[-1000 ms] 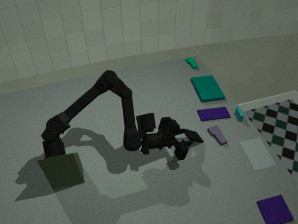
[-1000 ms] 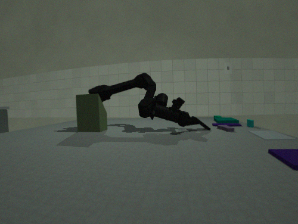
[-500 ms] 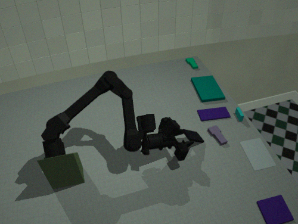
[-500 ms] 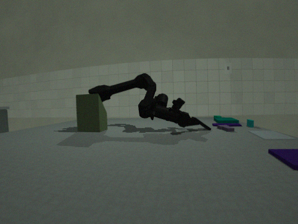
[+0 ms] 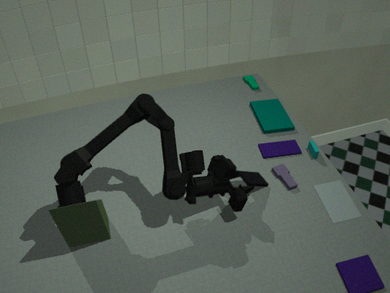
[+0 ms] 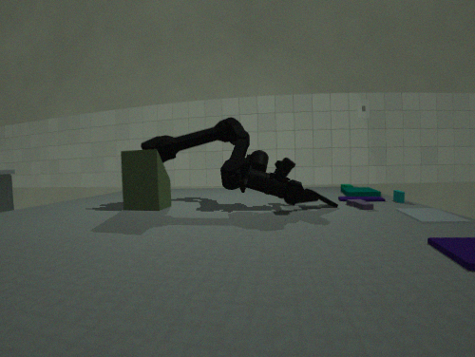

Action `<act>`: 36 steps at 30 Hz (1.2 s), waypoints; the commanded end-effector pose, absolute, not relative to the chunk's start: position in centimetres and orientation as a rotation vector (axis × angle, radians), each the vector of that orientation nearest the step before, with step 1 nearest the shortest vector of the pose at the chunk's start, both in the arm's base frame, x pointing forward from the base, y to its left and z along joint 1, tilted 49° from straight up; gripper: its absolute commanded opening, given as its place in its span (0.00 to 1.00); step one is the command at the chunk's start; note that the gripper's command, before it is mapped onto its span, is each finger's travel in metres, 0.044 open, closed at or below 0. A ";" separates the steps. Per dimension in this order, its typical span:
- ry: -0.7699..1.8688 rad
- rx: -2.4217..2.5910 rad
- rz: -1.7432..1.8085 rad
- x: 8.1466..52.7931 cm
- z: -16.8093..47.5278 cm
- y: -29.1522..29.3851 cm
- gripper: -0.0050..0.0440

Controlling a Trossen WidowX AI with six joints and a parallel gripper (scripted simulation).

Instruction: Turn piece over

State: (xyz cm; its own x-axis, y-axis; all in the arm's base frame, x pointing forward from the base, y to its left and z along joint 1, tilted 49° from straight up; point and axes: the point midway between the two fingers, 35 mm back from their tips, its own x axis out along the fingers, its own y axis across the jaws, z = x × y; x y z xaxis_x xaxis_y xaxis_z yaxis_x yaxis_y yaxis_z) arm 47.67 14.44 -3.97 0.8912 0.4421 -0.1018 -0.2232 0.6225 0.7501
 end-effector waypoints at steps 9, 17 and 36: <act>0.276 0.809 0.424 47.7 -4.5 14.9 0.10; 0.255 0.802 0.465 47.5 -5.0 15.2 0.10; 0.314 0.814 0.419 47.7 -5.3 15.1 1.00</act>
State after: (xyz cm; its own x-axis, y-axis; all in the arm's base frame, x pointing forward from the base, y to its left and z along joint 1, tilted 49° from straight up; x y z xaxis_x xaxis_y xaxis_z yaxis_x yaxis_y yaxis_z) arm 47.72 15.03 -5.37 0.8737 0.4734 -0.1117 -0.2360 0.6134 0.7537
